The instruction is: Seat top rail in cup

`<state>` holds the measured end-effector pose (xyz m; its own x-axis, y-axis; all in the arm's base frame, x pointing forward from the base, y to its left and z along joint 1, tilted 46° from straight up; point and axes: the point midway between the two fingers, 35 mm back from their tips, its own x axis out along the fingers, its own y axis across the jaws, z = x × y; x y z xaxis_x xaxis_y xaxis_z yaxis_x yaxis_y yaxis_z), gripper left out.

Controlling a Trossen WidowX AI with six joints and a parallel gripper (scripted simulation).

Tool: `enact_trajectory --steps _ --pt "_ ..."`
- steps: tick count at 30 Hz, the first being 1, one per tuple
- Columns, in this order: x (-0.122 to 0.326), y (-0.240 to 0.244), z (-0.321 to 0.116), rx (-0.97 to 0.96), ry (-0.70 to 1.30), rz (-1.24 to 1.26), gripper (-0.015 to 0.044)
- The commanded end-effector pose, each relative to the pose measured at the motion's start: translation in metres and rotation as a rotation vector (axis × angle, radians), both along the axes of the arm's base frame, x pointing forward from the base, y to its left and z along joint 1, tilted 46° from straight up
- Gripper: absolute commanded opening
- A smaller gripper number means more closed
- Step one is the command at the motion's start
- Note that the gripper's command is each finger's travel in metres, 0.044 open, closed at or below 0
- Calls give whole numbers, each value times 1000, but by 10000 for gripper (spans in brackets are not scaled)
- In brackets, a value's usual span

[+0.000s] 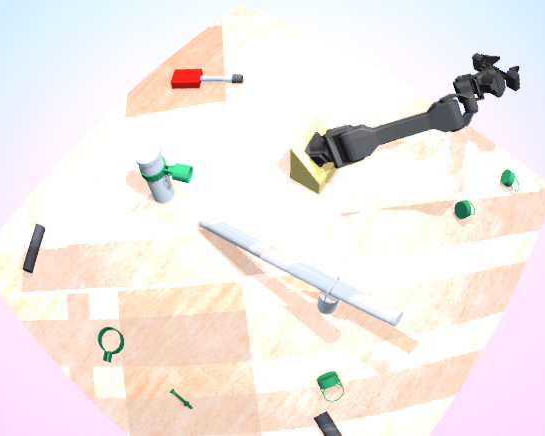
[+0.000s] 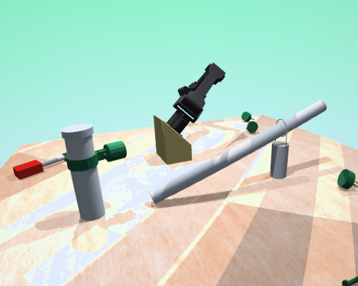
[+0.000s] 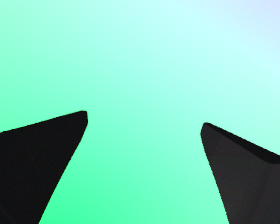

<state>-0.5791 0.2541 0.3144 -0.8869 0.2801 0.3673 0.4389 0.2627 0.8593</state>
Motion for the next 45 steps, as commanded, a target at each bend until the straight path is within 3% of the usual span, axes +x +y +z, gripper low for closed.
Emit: enact_trajectory --steps 1,9,21,30,34,45 --pt "1 2 1 2 1 -5 426" --pt "71 82 51 102 23 -206 440" --pt "212 171 128 271 27 -547 440" --pt "333 203 180 401 -8 -820 440" --pt "381 218 184 420 -51 -932 440" --pt "563 227 203 444 -169 -1336 440"
